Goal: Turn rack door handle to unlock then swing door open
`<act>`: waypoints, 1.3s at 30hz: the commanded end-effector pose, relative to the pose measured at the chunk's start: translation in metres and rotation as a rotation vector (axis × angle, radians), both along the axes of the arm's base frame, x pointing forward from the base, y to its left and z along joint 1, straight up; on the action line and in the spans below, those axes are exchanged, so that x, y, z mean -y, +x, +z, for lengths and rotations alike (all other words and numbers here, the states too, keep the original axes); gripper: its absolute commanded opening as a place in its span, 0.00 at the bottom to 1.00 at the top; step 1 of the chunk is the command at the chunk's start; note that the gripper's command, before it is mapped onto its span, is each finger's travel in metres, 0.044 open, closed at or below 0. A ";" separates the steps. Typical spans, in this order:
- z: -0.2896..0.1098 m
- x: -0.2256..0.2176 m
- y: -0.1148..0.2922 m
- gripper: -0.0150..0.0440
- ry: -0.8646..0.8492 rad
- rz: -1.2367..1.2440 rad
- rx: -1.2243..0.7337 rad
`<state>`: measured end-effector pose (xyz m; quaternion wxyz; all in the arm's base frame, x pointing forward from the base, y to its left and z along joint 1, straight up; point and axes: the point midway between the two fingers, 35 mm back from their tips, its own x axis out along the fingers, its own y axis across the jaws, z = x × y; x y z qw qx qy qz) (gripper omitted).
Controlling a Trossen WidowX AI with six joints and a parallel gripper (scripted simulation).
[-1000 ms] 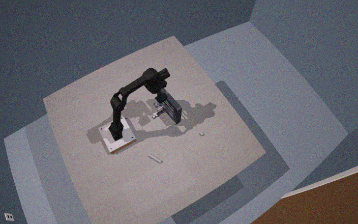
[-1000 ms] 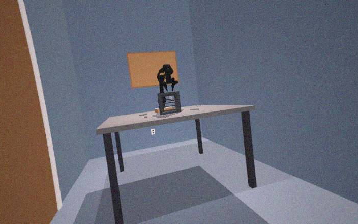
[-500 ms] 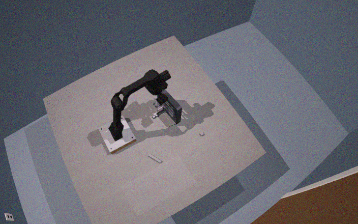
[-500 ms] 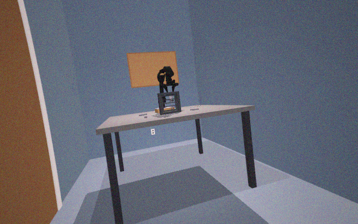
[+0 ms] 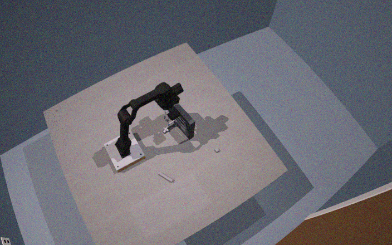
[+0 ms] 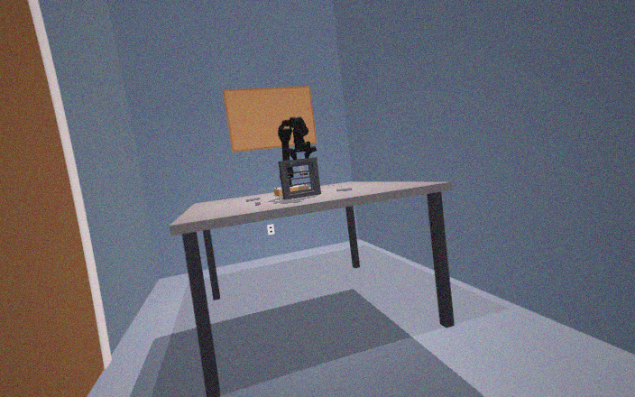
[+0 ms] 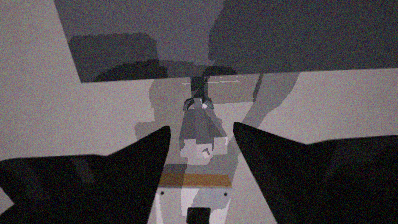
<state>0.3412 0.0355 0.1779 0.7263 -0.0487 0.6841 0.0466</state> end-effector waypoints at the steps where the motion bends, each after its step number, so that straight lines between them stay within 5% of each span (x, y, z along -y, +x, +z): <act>1: -0.010 0.000 -0.001 0.74 0.002 0.005 -0.014; 10: -0.022 0.000 -0.002 0.74 0.002 0.006 -0.023; 17: -0.022 0.000 -0.002 0.42 0.002 0.006 -0.023; 34: -0.022 0.000 -0.002 0.27 0.001 0.014 -0.023; 39: -0.022 0.000 -0.002 0.27 -0.009 0.227 -0.023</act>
